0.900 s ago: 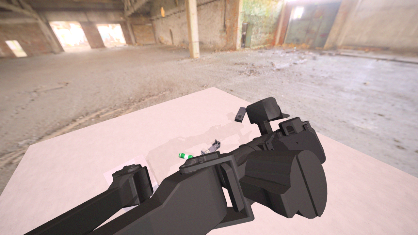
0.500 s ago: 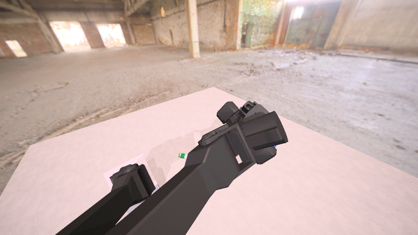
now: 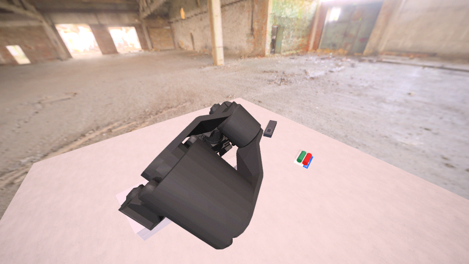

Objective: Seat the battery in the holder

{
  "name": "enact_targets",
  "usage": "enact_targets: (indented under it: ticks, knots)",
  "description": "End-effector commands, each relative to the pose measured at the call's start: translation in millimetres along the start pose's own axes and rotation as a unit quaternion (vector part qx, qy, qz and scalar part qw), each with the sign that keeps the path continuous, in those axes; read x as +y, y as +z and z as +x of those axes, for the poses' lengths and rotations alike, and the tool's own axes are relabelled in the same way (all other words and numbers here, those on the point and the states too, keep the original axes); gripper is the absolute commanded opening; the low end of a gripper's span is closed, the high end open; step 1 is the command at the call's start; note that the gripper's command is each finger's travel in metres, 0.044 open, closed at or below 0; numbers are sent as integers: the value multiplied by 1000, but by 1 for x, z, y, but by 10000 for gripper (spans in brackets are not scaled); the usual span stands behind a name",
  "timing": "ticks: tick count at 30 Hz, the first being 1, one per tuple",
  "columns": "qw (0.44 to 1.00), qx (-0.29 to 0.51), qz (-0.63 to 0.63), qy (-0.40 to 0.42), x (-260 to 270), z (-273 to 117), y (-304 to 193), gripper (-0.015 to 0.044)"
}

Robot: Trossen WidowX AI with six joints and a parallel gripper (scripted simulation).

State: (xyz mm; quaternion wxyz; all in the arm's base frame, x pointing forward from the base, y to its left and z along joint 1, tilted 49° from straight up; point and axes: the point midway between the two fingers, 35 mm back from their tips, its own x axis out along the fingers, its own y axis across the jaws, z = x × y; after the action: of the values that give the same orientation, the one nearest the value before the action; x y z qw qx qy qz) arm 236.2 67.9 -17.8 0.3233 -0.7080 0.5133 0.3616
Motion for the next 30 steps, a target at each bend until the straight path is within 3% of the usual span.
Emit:
enact_targets:
  ticks: [1, 3, 30]
  knots:
    - [961, 102, -245, 78, 35, 13, 2, 229]
    - [946, 119, -287, 92, 40, 14, 2, 229]
    - [946, 118, -287, 91, 41, 35, -4, 229]
